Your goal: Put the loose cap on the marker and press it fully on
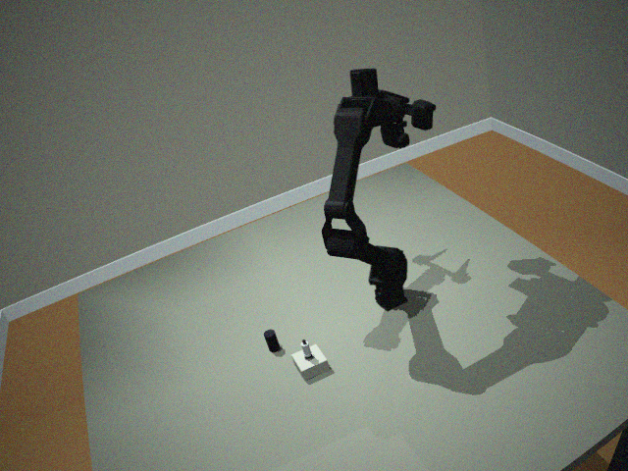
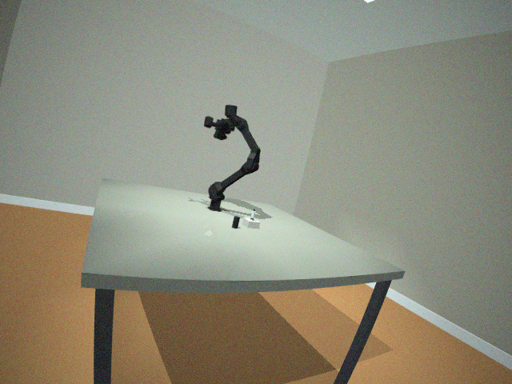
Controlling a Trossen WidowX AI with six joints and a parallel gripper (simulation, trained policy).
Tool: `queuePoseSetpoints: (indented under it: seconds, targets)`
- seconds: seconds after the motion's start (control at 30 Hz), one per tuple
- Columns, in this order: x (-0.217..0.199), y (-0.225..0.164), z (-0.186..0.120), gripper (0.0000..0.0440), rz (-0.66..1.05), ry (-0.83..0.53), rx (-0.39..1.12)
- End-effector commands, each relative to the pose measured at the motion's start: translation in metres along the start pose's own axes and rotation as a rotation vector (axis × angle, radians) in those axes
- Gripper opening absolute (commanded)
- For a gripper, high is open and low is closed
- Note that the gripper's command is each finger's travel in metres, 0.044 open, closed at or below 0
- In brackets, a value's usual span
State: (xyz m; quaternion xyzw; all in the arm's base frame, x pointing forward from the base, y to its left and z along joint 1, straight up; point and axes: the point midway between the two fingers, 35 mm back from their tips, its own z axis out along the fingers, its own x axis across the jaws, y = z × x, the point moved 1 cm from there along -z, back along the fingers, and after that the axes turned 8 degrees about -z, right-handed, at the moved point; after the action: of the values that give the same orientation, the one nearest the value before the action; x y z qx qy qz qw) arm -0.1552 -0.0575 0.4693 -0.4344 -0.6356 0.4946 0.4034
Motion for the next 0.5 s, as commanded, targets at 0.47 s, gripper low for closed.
queuePoseSetpoints:
  seconds: [0.47]
  targets:
    - [-0.035,0.01,0.016,0.0233,0.0,-0.142,-0.067]
